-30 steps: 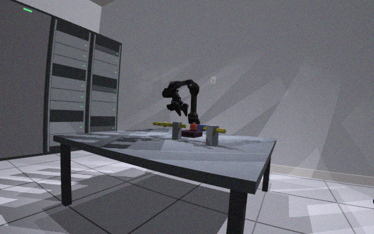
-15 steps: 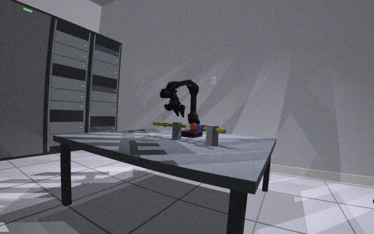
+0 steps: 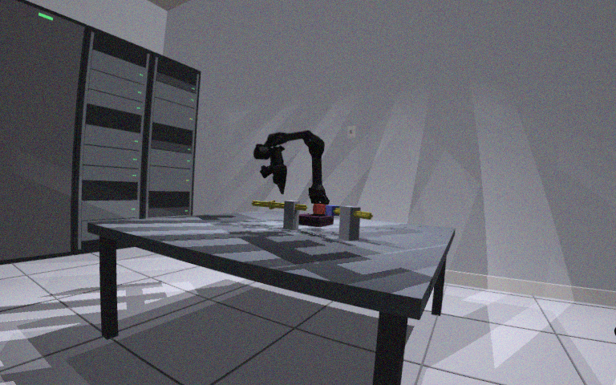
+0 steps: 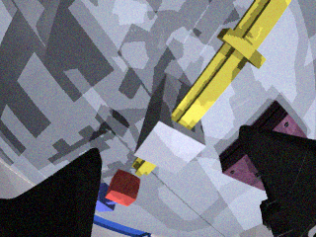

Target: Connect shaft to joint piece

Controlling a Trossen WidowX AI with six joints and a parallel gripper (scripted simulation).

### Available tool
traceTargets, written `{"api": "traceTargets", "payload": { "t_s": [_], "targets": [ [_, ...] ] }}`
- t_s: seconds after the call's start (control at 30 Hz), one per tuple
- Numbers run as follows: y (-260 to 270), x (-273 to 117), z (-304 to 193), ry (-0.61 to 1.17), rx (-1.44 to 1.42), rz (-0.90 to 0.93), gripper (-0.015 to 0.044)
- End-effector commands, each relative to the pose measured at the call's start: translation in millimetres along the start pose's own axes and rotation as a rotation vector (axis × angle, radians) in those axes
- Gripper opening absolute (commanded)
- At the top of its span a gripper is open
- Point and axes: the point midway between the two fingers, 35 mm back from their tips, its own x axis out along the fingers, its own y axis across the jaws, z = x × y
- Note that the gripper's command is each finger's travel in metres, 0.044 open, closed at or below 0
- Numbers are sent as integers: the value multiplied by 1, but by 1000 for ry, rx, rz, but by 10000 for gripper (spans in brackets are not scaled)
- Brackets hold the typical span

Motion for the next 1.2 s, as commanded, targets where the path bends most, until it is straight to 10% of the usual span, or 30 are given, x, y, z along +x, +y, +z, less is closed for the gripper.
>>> {"api": "traceTargets", "payload": {
  "t_s": [0.0,0.83,1.17],
  "targets": [
    [-8,-8,15,-41,-117,-26,440],
    [-89,-49,95,-98,-900,-321,440],
    [-93,-46,99,-104,-801,-325,440]
  ]
}}
